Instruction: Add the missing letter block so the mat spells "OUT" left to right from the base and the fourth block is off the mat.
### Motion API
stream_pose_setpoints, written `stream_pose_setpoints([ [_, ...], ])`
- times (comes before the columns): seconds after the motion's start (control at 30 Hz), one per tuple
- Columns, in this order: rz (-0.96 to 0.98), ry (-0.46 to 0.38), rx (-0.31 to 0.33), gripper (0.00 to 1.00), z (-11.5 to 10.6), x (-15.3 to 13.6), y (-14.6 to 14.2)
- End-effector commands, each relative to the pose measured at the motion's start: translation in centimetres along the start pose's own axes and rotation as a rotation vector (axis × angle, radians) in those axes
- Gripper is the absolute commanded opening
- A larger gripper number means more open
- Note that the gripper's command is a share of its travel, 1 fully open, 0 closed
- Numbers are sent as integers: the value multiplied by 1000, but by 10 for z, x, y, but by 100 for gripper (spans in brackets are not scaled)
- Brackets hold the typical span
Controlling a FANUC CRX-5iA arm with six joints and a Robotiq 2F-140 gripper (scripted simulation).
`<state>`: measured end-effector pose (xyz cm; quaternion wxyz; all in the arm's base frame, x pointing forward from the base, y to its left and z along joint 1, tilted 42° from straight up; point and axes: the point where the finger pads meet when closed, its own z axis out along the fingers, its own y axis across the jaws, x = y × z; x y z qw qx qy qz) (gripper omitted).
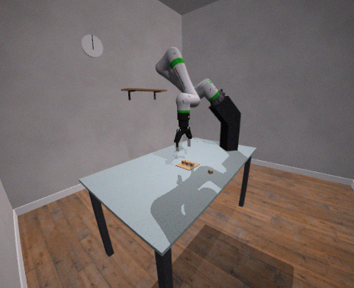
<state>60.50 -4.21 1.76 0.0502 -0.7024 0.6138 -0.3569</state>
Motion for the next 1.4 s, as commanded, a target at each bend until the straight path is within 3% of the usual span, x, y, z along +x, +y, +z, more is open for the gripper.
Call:
stream_pose_setpoints([
  [0.0, 0, 0, -1, 100, -8, 0, 0],
  [0.43, 0, 0, -1, 100, -57, 0, 0],
  [1.37, 0, 0, -1, 100, -62, 0, 0],
])
